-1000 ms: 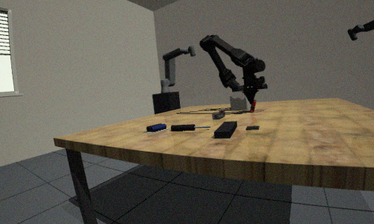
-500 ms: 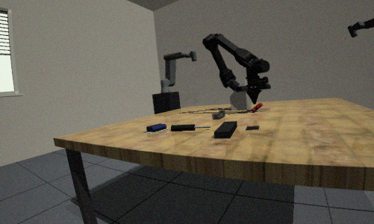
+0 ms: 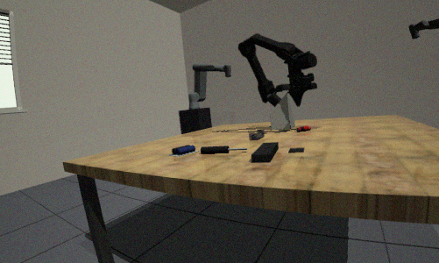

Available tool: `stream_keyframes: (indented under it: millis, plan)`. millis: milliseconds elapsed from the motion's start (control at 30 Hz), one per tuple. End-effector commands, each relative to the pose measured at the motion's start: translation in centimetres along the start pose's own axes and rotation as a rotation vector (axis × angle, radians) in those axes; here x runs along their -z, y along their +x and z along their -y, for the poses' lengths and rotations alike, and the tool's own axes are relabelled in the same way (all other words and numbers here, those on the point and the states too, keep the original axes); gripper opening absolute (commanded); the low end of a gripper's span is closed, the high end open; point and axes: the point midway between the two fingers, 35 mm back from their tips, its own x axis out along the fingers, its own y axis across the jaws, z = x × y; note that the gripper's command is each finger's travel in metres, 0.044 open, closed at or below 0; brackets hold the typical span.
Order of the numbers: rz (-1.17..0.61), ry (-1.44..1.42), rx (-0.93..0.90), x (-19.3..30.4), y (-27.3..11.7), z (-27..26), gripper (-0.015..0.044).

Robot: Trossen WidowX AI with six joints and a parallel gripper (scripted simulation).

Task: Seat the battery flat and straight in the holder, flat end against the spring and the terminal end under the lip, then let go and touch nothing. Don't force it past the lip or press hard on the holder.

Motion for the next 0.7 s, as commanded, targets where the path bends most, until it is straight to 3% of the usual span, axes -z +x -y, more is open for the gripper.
stream_keyframes:
  millis: [0,300,400,567,667]
  plan:
    - [-0.014,0.006,-0.005,0.4,-0.8,0.0,0.0]
    - [-0.008,0.001,-0.001,0.3,-0.7,0.0,0.0]
    - [-0.01,0.144,-0.001,0.2,-0.1,-0.2,0.0079]
    - [-0.012,0.638,0.001,0.1,2.1,-0.9,0.021]
    - [-0.013,0.934,0.003,0.2,3.4,-1.3,0.0229]
